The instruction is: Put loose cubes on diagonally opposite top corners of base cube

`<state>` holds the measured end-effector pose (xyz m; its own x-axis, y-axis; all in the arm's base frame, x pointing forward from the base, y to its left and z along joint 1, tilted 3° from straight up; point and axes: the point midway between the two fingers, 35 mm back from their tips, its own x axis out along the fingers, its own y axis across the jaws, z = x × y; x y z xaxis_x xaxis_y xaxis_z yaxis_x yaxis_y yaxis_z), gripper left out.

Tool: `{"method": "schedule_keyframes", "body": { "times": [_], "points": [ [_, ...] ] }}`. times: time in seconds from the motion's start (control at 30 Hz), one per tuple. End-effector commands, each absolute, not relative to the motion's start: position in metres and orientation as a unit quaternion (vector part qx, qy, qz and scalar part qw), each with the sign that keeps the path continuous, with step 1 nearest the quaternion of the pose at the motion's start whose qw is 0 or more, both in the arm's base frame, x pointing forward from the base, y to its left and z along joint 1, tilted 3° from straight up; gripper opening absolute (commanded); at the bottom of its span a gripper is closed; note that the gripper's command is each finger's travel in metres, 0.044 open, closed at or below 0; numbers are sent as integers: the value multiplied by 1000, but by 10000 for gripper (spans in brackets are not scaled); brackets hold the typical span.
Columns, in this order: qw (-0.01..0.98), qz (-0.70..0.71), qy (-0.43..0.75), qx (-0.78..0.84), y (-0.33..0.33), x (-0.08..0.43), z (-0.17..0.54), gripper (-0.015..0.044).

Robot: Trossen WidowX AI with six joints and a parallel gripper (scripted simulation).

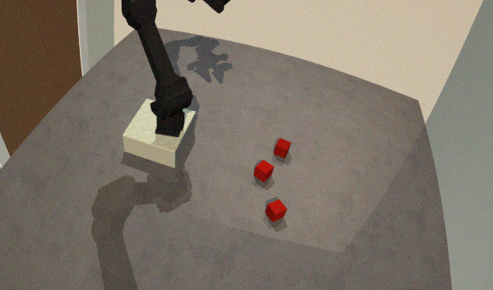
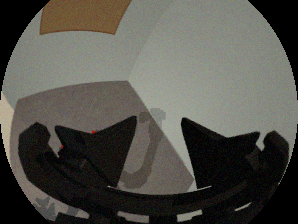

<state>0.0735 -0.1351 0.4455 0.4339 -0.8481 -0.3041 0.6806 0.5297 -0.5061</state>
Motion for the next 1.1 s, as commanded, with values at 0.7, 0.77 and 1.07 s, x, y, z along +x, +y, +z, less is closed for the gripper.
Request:
{"method": "schedule_keyframes", "body": {
  "times": [0.7, 0.77, 1.07],
  "points": [
    [749, 66, 581, -312, -113, 254, 211, 265],
    [730, 110, 593, -321, -103, 258, 192, 265],
    [630, 295, 628, -350, -54, 256, 110, 265]
  ]
}}
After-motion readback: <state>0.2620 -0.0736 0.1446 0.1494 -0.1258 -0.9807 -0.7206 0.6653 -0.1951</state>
